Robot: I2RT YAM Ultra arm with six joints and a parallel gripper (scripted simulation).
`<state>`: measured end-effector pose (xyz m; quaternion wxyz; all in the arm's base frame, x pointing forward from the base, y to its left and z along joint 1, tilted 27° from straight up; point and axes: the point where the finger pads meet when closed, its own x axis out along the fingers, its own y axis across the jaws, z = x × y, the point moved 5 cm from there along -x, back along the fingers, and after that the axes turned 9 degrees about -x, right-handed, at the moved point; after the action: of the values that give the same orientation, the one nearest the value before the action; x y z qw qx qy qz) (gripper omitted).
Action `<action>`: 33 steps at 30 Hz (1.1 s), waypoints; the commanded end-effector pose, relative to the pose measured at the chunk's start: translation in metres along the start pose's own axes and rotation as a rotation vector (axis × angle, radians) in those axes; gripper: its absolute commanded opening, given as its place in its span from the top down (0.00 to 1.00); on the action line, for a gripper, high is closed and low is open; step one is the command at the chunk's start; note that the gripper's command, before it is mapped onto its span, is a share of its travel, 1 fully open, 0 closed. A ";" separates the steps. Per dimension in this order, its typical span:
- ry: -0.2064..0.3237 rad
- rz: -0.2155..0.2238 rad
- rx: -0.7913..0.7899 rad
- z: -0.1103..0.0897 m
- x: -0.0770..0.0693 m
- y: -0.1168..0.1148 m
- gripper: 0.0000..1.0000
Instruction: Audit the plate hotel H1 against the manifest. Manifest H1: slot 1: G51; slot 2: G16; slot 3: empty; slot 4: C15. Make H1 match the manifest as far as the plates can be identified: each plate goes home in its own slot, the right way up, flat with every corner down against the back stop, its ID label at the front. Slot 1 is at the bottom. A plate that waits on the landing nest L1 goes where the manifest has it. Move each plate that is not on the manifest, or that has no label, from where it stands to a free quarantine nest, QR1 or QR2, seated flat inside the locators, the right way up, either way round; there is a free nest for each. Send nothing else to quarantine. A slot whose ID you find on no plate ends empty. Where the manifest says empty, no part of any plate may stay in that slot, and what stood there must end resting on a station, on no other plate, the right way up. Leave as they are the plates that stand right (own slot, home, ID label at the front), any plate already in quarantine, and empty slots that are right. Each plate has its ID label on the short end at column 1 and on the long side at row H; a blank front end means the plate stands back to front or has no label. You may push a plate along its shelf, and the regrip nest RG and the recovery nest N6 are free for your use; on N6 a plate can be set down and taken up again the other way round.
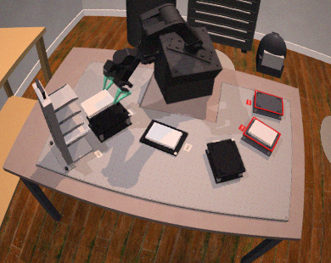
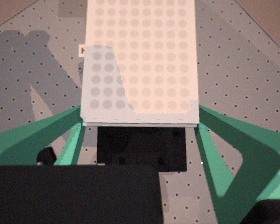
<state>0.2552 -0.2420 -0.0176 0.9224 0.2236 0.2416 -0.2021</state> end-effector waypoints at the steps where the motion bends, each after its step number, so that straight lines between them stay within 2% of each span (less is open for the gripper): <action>1: -0.037 -0.008 -0.014 0.009 -0.002 -0.003 0.14; 33: -0.036 -0.008 -0.014 -0.013 -0.022 0.000 0.14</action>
<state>0.2321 -0.2219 -0.0230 0.9205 0.2281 0.2453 -0.2013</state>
